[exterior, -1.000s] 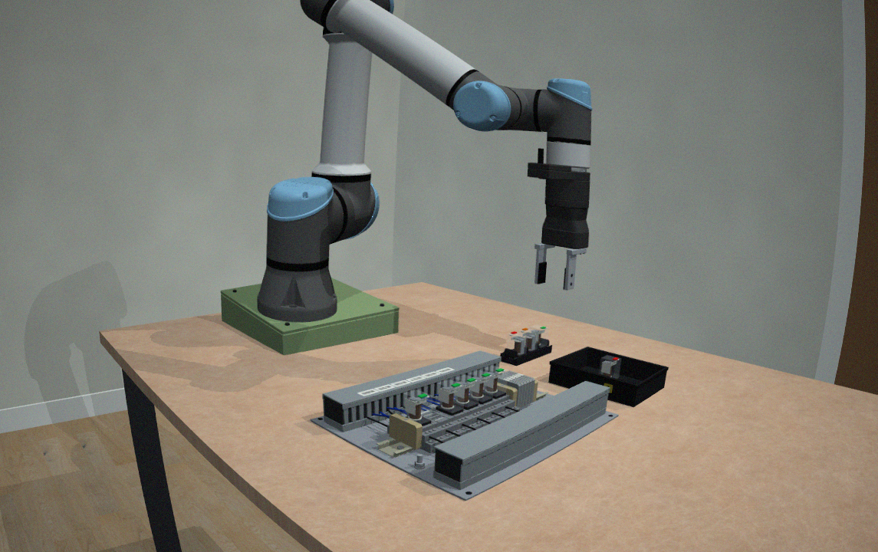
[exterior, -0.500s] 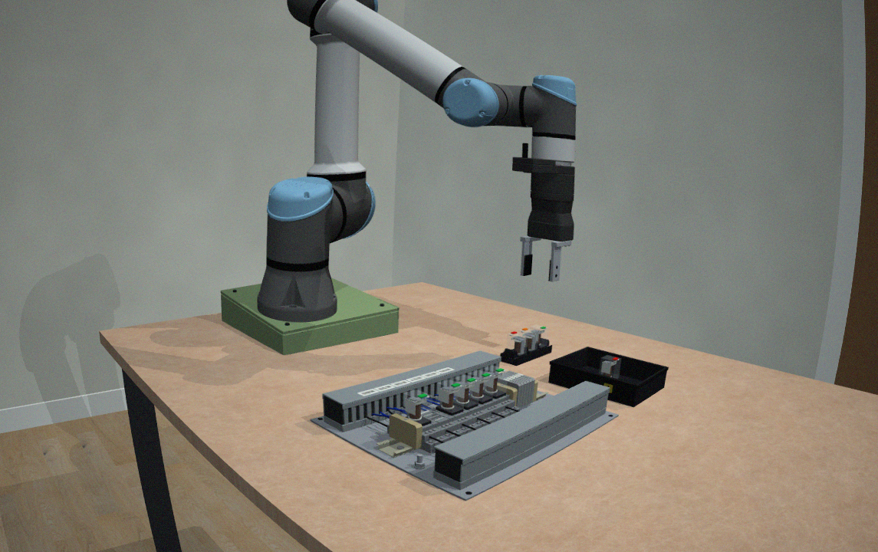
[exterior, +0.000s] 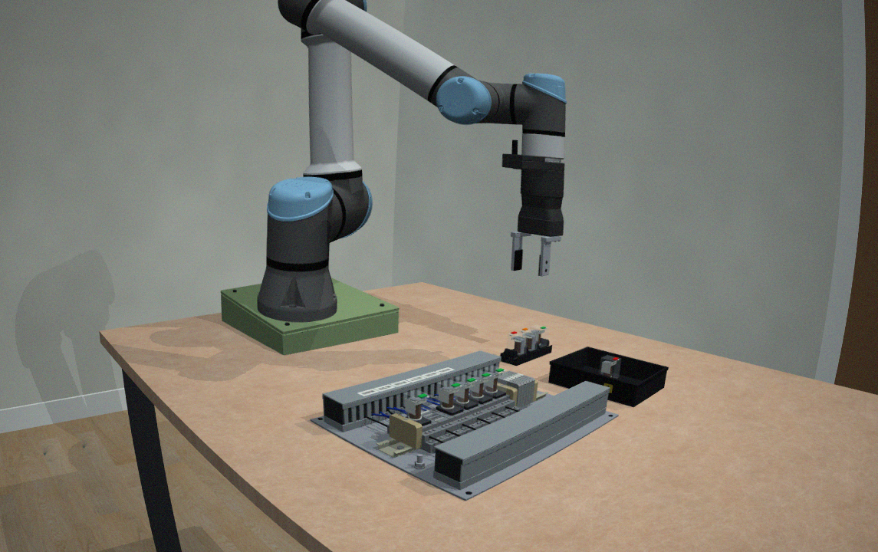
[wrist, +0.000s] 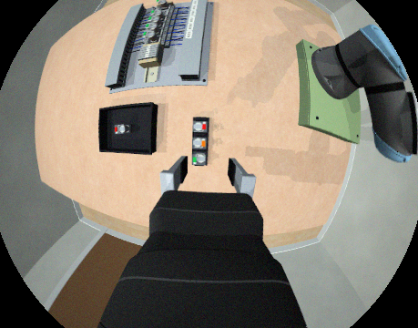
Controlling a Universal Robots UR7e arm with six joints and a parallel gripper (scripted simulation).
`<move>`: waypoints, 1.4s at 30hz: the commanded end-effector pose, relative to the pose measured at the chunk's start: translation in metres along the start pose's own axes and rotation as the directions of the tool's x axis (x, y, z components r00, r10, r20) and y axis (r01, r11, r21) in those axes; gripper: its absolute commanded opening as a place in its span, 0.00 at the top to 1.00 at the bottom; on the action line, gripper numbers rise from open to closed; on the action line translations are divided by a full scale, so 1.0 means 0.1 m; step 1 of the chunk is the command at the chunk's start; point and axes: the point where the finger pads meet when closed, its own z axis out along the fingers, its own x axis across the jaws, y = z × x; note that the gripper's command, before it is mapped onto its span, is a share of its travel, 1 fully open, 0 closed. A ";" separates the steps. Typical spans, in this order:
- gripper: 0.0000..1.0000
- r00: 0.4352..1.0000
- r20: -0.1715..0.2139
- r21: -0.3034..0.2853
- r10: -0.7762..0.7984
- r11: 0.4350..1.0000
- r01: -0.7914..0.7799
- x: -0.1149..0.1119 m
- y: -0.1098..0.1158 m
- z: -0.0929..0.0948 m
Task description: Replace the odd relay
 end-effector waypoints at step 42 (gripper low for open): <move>0.00 1.000 0.001 0.000 0.000 1.000 0.000 -0.16 -0.03 0.02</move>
